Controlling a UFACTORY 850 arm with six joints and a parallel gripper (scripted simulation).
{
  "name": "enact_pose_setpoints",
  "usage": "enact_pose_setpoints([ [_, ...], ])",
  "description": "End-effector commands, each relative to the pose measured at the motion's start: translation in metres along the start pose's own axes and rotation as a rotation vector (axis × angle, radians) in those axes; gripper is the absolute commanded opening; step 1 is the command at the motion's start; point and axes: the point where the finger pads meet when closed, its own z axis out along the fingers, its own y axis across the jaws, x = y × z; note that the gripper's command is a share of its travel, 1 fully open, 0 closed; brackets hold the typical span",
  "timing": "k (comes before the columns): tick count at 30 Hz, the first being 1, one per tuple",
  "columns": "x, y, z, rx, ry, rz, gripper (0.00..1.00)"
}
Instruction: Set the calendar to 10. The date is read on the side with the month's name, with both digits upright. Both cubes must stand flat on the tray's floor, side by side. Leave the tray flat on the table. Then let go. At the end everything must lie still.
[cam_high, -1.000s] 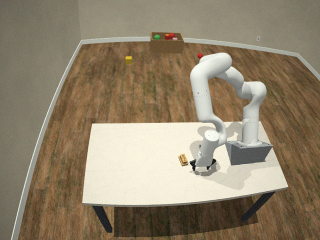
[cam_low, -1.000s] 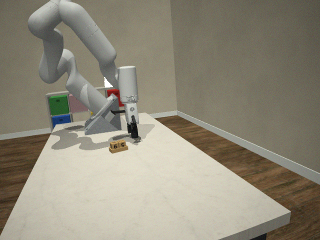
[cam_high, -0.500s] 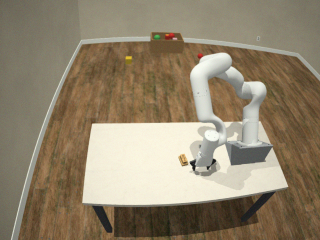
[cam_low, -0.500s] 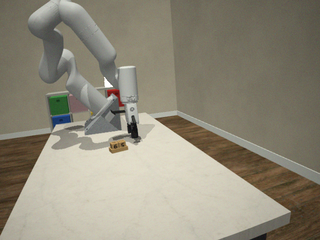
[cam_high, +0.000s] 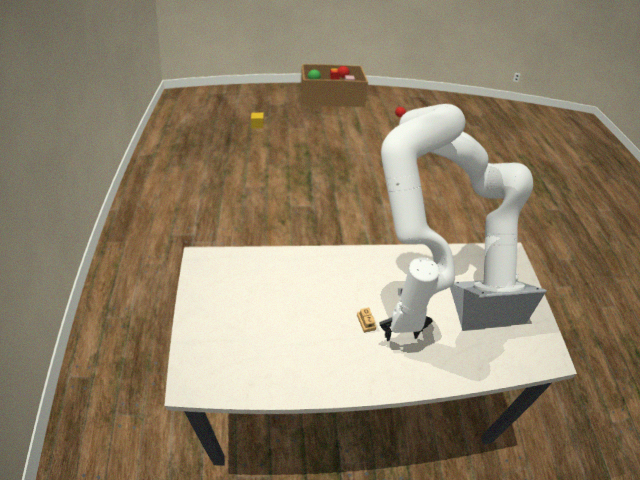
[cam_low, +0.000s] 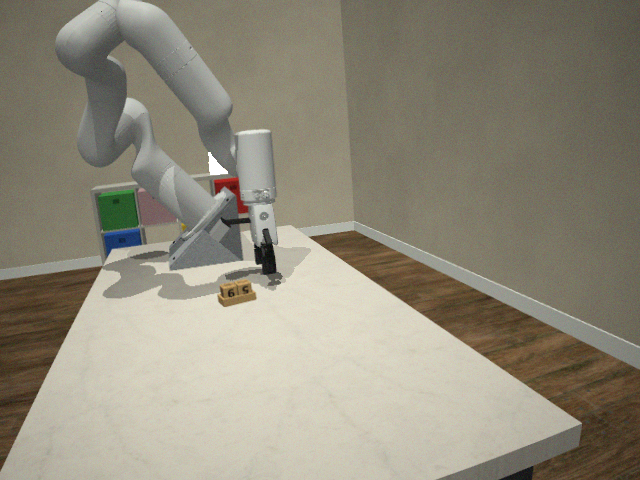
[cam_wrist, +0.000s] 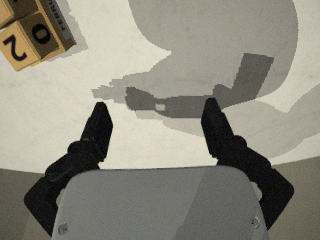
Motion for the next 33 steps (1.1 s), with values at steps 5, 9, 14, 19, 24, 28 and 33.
enact_pose_setpoints([
  [5, 0.0, 0.0, -0.02, 0.001, 0.0, 0.0, 1.0],
  [9, 0.0, 0.0, -0.024, 0.001, 0.0, 0.0, 1.0],
  [14, 0.007, 0.001, -0.024, 0.001, 0.0, 0.0, 1.0],
  [19, 0.015, 0.002, -0.024, 0.001, 0.0, 0.0, 1.0],
  [24, 0.018, 0.003, -0.024, 0.001, 0.0, 0.0, 1.0],
  [28, 0.027, 0.004, -0.024, 0.001, 0.0, 0.0, 1.0],
  [33, 0.034, 0.005, -0.023, 0.001, 0.0, 0.0, 1.0],
])
